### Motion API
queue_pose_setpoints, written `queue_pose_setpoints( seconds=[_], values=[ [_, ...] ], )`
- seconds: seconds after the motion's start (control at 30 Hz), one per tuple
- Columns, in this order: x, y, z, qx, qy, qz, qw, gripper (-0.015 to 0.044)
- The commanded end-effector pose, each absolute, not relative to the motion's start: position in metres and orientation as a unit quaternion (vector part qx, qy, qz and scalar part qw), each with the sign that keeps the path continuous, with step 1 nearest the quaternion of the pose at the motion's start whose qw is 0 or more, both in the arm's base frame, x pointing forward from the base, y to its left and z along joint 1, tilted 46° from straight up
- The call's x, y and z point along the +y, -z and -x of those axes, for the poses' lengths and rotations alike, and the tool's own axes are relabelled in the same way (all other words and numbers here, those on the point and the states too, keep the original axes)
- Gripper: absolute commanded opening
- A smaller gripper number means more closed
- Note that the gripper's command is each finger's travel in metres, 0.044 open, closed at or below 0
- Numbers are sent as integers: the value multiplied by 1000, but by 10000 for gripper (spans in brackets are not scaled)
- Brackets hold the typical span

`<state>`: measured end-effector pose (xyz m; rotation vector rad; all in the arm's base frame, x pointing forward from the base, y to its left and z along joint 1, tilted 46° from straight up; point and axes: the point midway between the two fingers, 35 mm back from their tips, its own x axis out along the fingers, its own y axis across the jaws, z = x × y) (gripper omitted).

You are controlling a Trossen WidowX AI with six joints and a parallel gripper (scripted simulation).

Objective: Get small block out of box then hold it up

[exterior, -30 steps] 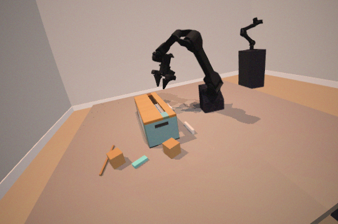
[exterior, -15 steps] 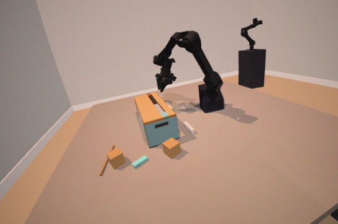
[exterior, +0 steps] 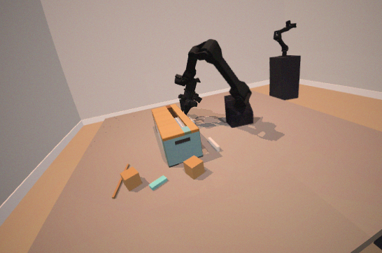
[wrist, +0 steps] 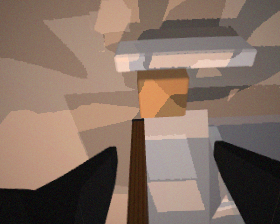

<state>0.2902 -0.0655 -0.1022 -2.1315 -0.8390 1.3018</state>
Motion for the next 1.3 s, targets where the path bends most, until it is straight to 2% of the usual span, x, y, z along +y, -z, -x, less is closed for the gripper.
queue_pose_setpoints(
  seconds=[0.0,1.1,1.27],
  values=[
    [-60,106,-290,-308,-478,782,255,285],
    [-24,141,-288,-310,-477,782,256,285],
    [-24,141,-288,-310,-477,782,256,154]
  ],
)
